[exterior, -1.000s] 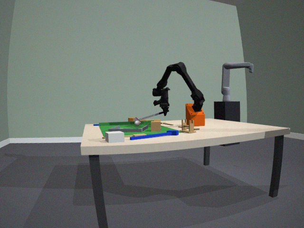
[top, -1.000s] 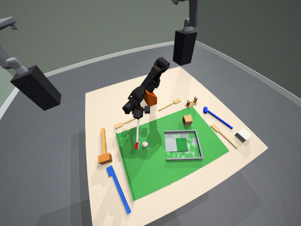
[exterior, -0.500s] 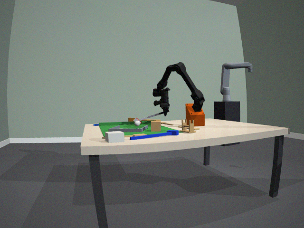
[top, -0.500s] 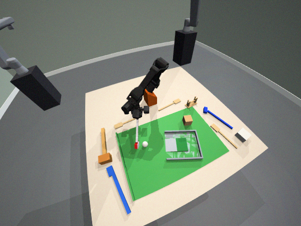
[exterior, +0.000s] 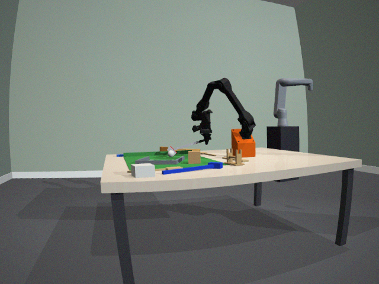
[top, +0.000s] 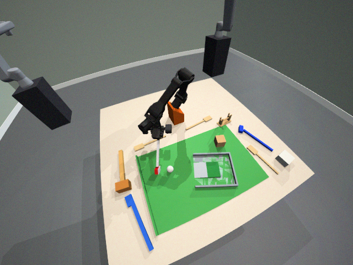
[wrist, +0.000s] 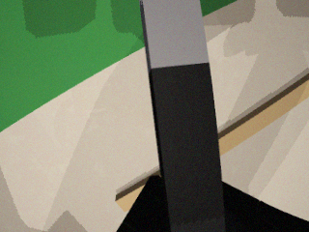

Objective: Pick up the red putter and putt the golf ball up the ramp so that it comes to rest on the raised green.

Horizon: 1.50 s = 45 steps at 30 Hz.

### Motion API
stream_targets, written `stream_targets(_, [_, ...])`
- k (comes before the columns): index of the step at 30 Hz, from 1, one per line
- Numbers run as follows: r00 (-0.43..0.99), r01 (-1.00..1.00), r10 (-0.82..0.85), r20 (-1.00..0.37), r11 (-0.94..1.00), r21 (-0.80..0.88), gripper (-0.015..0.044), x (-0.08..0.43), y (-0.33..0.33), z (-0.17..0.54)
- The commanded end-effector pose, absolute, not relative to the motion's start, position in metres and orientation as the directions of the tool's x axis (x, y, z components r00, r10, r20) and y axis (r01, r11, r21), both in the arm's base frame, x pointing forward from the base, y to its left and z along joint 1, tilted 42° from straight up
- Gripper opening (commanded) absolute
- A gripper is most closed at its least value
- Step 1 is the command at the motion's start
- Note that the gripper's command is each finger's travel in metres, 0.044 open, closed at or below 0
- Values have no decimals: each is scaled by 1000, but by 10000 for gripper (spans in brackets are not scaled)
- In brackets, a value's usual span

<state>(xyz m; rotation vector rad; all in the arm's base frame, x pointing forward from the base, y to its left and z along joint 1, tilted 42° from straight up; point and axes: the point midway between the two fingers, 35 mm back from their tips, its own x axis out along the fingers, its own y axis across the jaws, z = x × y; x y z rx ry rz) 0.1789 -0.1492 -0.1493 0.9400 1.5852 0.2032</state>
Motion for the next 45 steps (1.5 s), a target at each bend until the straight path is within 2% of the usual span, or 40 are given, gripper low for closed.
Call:
stream_targets(1, [51,451,653,-755,660,601,0,179,-153,-150])
stream_targets(7, [50,452,655,-754,659,602,0,191,-140,-137])
stream_targets(13, [53,452,653,-755,659,601,0,233,-87,-86])
stream_targets(17, [53,450,661,-749,654,609,0,243,-61,-66])
stream_targets(32, [52,450,659,-750,655,607,0,240,-100,-23])
stream_targets(45, [46,459,668,-743,646,609,0,238,-94,-28])
